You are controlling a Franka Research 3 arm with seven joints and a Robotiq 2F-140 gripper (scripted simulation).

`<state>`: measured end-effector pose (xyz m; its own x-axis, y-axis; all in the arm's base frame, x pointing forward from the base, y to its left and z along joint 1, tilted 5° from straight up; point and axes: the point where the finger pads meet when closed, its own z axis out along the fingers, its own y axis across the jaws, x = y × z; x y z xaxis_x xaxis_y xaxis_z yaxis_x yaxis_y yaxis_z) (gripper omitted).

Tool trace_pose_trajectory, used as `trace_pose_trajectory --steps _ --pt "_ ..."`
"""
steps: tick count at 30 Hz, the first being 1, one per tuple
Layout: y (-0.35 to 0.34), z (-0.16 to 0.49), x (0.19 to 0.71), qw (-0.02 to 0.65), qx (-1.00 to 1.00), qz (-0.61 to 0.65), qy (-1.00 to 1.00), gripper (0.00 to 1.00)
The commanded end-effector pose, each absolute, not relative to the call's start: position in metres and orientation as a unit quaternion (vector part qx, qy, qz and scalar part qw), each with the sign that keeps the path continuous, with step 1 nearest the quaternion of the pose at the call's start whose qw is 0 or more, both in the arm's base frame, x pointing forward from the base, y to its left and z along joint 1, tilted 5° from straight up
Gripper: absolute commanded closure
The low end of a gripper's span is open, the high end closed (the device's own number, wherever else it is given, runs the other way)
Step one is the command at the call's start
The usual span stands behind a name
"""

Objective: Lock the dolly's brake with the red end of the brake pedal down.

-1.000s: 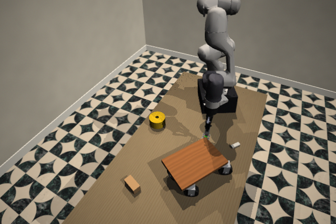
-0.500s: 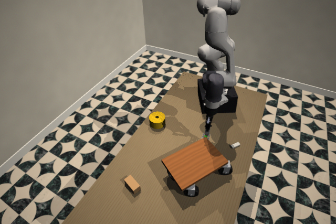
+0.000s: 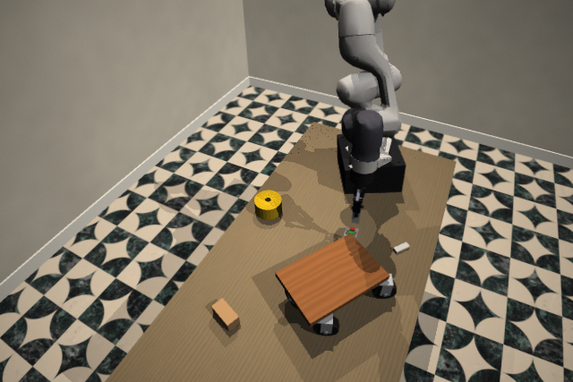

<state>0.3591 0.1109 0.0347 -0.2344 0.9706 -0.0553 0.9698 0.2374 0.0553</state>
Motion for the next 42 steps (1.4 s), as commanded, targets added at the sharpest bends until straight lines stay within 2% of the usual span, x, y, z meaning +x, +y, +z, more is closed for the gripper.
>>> trace_pose_trajectory --steps 1,42 --pt "0.105 0.048 0.350 0.040 0.632 -0.013 0.774 1.00" --pt "0.106 0.063 0.349 0.040 0.632 -0.013 0.774 1.00"
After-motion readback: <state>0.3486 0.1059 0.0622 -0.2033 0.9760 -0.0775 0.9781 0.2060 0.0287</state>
